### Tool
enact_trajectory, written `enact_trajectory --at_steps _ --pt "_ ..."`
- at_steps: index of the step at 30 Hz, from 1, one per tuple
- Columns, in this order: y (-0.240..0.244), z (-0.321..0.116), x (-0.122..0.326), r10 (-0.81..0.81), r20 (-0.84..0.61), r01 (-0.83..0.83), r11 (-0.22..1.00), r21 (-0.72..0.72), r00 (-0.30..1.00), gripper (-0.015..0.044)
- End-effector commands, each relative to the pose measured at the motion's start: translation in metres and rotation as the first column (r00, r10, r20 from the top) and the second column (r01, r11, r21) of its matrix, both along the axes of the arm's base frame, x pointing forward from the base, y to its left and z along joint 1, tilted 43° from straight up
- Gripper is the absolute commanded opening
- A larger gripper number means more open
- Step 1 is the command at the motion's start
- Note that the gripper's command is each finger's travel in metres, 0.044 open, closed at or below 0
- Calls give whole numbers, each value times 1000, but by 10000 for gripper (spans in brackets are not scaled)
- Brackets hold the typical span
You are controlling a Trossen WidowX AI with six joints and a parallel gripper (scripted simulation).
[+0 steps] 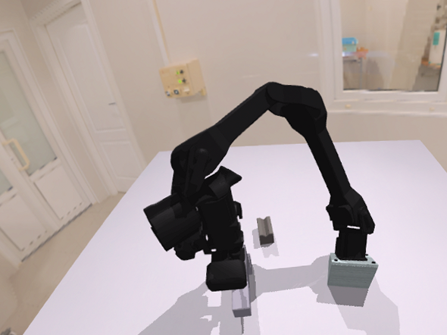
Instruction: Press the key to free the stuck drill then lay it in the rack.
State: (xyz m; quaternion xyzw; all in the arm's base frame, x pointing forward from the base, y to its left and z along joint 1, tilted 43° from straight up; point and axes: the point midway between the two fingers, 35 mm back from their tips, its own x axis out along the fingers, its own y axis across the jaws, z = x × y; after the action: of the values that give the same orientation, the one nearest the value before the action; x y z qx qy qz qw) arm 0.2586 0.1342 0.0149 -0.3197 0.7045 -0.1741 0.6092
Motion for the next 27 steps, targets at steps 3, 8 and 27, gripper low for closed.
enact_trajectory --at_steps 3,8,27 --pt "-6 -5 -3 5 -8 -5 1000 -1 1000 0" --pt "-6 -6 -2 5 -9 -6 1000 -1 1000 0" --pt "-10 -12 -1 6 -9 -6 1000 -1 1000 0"
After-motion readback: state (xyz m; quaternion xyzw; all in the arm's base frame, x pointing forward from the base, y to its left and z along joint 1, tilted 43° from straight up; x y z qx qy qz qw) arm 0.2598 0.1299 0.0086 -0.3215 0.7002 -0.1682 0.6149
